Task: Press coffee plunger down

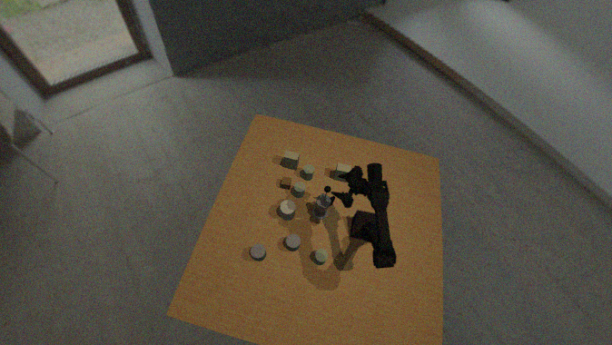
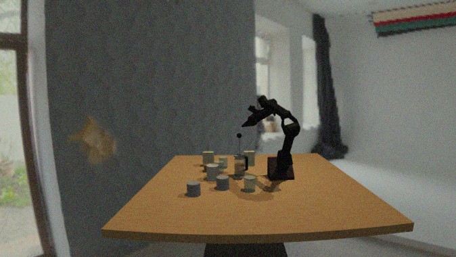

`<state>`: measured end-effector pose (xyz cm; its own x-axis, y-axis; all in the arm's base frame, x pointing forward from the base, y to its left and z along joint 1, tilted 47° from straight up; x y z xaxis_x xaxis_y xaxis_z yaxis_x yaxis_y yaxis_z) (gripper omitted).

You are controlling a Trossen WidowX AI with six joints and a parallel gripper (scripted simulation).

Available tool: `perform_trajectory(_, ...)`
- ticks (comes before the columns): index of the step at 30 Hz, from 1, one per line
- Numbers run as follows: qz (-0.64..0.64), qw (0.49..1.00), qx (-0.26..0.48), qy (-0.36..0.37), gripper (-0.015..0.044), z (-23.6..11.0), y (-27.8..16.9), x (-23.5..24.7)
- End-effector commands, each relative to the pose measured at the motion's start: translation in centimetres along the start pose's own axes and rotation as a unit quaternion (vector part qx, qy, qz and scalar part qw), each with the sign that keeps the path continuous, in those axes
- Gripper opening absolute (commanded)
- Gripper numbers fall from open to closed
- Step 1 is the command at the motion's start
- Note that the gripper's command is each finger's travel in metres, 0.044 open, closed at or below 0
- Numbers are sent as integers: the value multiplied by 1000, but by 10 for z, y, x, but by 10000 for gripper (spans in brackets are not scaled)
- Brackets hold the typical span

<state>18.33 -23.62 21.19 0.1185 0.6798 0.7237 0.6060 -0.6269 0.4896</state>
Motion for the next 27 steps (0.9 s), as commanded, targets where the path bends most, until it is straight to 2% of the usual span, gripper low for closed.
perform_trajectory(1,8,1000,3,3,440,13,-24,0)
perform_trajectory(5,9,1000,3,1,440,18,-38,-1)
perform_trajectory(27,9,1000,3,0,440,48,-38,-1)
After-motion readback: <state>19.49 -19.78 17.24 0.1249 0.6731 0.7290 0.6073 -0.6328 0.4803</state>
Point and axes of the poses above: the point midway between the two fingers, 35 mm back from their tips, its own z axis out along the fingers, its own x axis across the jaws, y = z × x, the point moved 10 cm from there along -z, back along the fingers, and after that the axes turned 4 degrees about z, right-handed, at the moved point
